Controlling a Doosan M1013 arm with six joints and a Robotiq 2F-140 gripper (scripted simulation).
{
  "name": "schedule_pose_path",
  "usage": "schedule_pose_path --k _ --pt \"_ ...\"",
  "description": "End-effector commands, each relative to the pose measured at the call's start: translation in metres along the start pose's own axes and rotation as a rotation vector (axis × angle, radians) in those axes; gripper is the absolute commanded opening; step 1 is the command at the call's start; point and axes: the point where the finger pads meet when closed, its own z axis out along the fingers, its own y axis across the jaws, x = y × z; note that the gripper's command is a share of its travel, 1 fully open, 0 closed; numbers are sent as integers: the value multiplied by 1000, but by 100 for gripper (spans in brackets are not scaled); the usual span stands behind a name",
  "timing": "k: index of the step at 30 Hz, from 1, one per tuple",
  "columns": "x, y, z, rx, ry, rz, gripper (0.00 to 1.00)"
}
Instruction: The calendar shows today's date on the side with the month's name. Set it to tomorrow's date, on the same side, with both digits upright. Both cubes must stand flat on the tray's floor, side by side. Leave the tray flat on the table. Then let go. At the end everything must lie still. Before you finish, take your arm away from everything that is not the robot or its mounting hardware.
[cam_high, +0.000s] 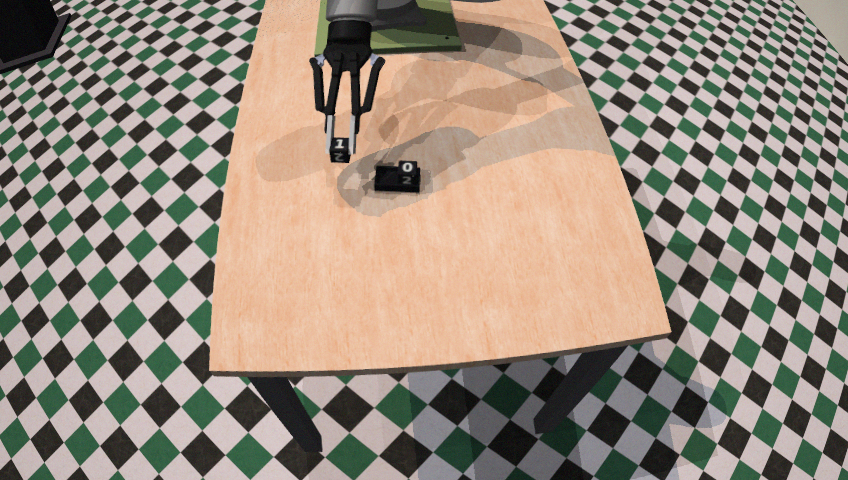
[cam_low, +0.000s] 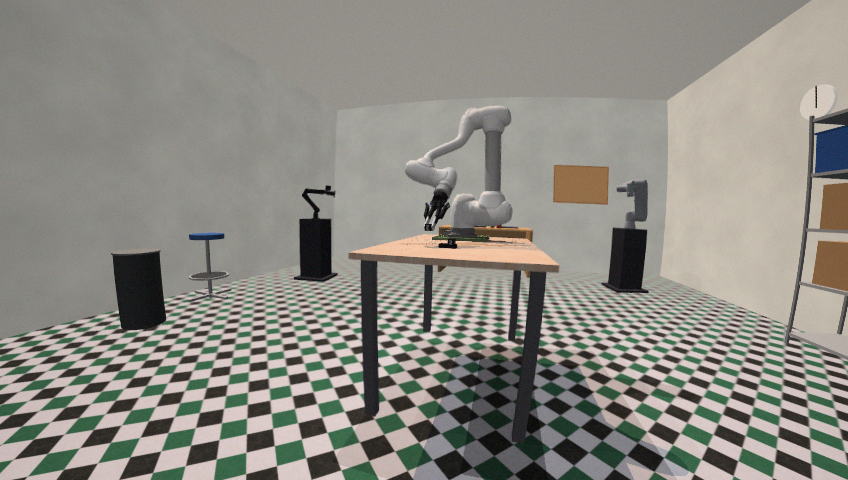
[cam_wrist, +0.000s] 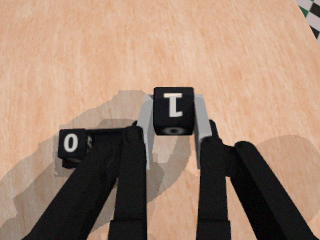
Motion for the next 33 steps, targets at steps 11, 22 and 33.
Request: schedule_pose_path --k 11,22,33 --pt "6 -21 1 73 -29 5 17" --pt "1 -35 1 118 -101 7 17" --pt "-7 -31 0 107 -176 7 17"
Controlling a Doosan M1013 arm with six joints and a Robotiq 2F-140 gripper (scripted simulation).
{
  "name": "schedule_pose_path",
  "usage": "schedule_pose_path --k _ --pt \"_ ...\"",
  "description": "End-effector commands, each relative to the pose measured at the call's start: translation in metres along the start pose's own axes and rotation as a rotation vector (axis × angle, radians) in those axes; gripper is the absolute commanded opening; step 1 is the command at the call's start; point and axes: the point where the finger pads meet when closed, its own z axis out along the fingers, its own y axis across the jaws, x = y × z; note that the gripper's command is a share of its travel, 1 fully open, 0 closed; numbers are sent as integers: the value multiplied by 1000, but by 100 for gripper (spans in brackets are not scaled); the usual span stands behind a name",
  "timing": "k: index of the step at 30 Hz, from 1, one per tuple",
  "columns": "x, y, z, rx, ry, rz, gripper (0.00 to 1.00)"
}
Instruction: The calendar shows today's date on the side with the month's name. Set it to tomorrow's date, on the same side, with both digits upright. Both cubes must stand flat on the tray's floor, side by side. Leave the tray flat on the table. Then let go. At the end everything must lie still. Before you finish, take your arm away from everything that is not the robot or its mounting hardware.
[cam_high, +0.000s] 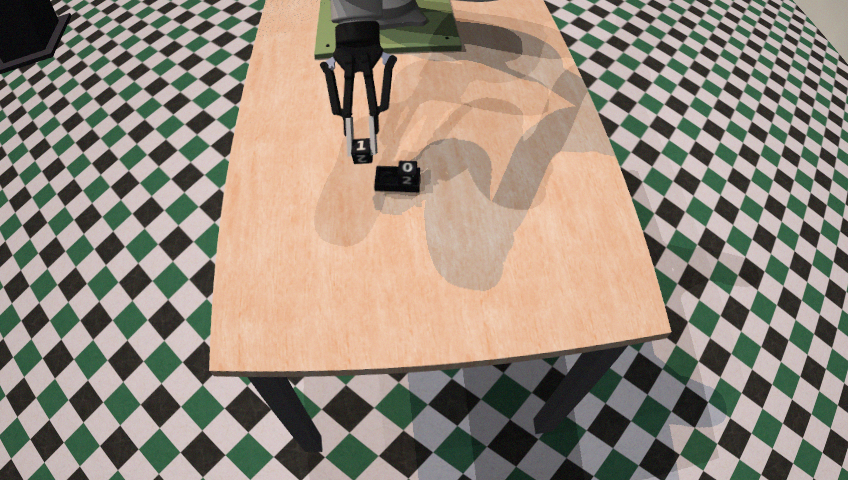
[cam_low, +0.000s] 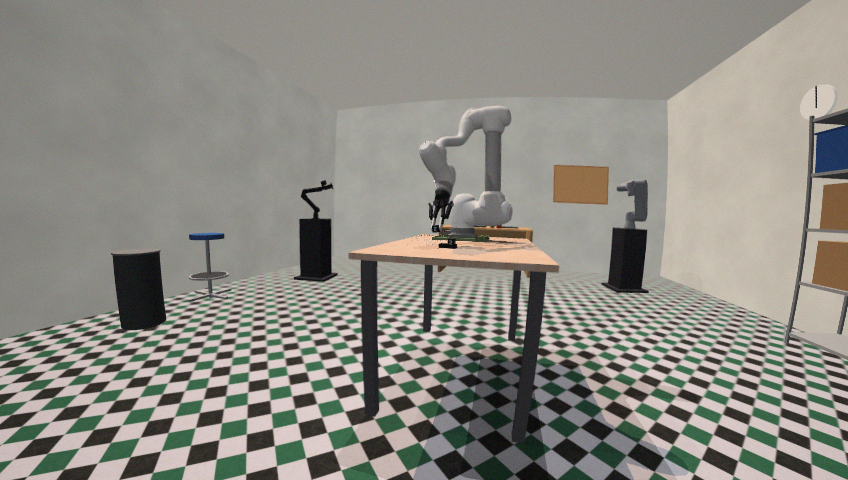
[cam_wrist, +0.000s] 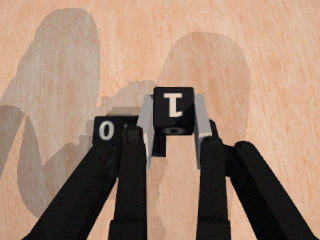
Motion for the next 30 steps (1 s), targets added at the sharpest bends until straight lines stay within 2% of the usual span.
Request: schedule_pose_path --k 1,16,30 --pt "-3 3 -1 7 -95 6 17" --pt "-6 28 -5 -70 -161 10 17" --pt "-2 45 -7 -127 -176 12 17"
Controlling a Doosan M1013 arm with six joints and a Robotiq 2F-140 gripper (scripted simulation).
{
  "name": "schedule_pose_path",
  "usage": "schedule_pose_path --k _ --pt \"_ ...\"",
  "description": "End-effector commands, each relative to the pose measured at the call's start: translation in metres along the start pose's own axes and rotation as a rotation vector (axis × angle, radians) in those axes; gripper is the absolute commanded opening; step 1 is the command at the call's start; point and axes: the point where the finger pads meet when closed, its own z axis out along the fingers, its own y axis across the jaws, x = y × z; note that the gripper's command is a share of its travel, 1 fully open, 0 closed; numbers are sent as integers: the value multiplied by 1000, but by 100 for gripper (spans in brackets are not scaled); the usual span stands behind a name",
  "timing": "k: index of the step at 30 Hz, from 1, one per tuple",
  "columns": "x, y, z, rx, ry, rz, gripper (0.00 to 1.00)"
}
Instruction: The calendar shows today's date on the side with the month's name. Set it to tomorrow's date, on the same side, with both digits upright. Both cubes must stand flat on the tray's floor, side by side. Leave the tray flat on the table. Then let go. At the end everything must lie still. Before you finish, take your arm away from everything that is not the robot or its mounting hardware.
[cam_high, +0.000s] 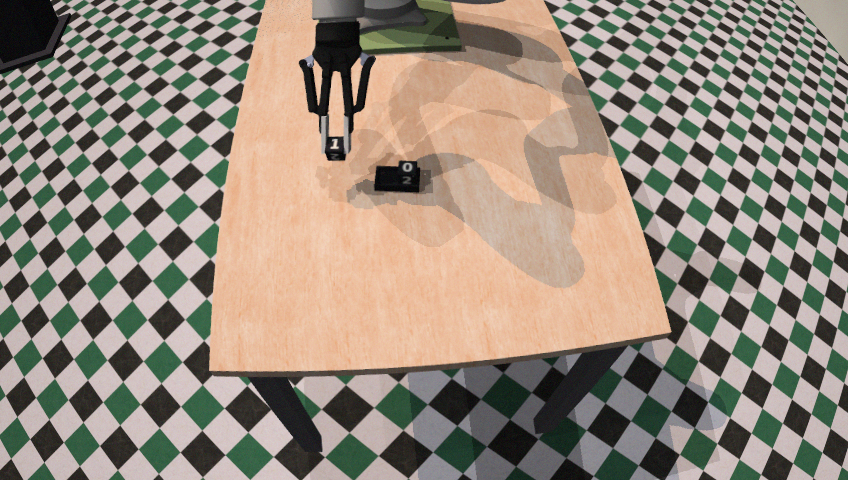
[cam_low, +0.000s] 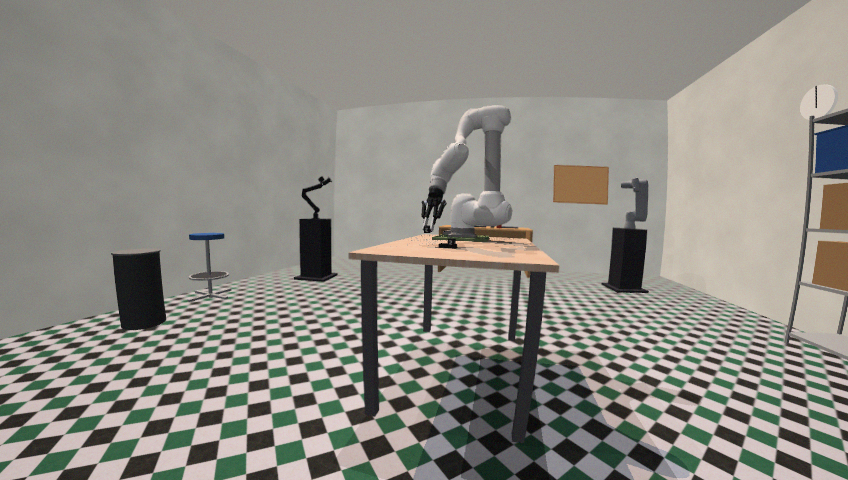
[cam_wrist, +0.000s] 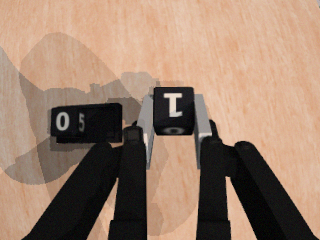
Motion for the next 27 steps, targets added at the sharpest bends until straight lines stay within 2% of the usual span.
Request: schedule_pose_path --k 1,17,20,27 --pt "1 2 -1 -55 -63 6 17" --pt "6 5 -1 -63 -68 7 17" --pt "6 3 1 -57 -119 8 17" --pt "9 5 0 -62 -316 15 17"
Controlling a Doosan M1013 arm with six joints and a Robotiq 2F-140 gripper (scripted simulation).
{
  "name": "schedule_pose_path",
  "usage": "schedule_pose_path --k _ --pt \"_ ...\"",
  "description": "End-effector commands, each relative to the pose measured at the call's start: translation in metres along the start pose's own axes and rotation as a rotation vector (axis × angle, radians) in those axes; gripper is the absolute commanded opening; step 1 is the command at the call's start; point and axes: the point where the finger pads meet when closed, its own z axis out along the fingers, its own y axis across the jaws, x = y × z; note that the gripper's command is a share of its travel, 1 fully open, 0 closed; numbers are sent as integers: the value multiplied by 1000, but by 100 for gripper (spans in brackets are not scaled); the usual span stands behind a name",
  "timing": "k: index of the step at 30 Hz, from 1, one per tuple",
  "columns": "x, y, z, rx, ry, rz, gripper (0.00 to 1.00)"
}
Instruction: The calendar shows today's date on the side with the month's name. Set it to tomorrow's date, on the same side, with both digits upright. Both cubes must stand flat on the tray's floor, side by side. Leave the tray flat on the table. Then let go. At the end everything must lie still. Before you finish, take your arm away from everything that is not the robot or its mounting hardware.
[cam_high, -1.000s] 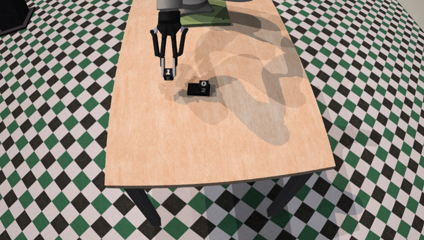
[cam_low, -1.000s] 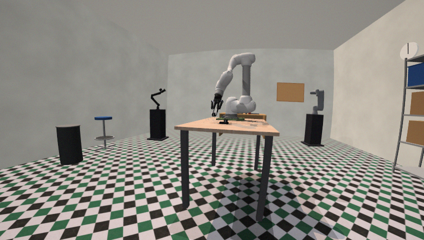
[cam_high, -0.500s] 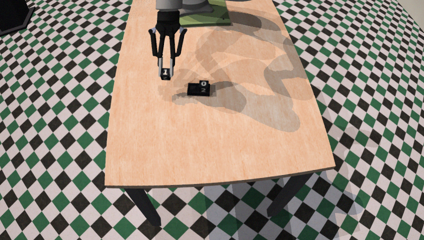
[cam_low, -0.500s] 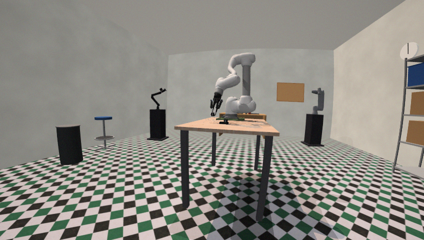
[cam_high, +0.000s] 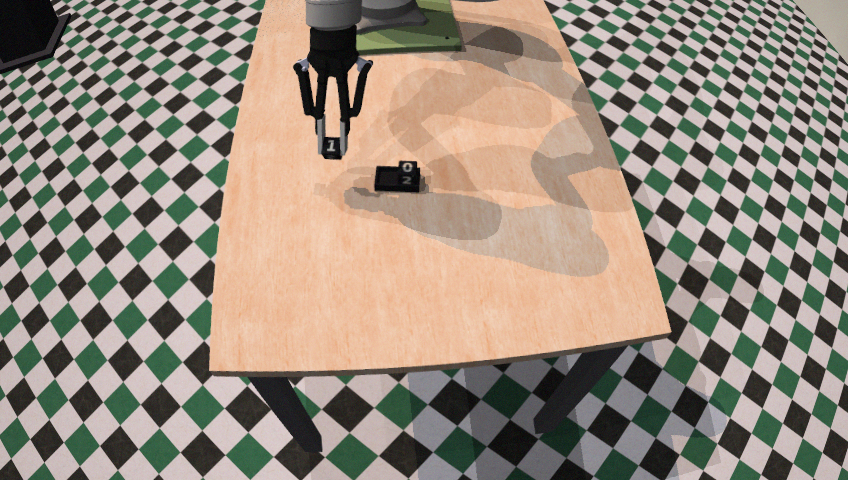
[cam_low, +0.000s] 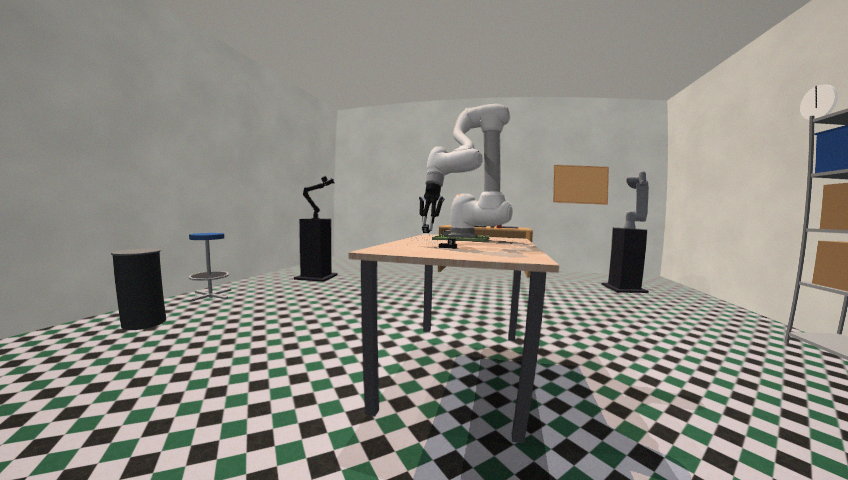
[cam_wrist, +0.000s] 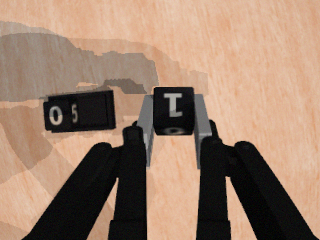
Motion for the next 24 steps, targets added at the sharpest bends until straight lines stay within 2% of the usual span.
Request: schedule_pose_path --k 1,8,17,24 --pt "2 0 -1 -16 -87 4 17" --pt "5 0 -1 -15 -102 4 17" --pt "8 0 0 -15 -340 6 17" --pt "11 0 1 -15 -354 6 17"
